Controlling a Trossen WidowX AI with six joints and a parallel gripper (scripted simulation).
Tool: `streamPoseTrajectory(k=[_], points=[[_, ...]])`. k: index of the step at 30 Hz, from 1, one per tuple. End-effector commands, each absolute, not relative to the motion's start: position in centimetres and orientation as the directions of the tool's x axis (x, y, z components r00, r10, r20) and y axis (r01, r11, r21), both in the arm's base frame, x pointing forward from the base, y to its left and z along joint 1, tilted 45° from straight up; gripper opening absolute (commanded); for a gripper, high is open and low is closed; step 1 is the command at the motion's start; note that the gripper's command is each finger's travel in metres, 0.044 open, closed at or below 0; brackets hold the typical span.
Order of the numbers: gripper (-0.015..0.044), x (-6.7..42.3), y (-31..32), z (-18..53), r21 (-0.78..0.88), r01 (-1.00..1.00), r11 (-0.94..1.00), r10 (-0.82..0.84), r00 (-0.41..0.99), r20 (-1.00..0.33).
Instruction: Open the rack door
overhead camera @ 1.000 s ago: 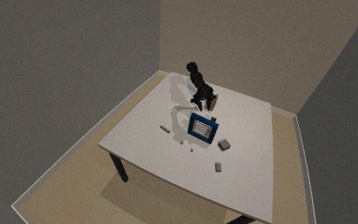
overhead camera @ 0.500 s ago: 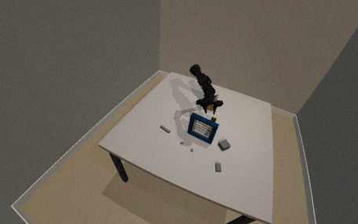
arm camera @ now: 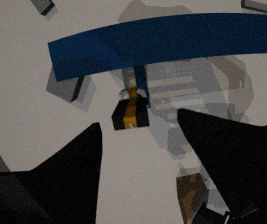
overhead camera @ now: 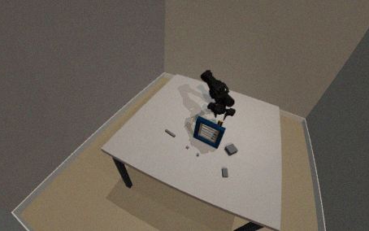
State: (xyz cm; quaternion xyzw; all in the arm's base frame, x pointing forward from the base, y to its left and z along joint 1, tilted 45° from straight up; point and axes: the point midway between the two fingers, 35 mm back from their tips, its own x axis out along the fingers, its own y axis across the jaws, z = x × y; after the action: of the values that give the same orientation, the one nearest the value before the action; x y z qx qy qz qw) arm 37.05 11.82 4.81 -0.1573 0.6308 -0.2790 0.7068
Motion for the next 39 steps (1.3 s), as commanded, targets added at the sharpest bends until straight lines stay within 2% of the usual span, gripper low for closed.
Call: streamPoseTrajectory(k=[1, 9, 39], points=[[0.0288, 36.8, 12.3, 4.2, -0.631, 0.179, 0.755, -0.644, 0.023, -0.765], [0.0288, 36.2, 12.8, 3.2, -0.718, 0.141, 0.682, -0.723, -0.016, -0.690], [0.0288, 36.1, 9.7, 0.0, -0.702, 0.151, 0.695, -0.703, -0.058, -0.709]])
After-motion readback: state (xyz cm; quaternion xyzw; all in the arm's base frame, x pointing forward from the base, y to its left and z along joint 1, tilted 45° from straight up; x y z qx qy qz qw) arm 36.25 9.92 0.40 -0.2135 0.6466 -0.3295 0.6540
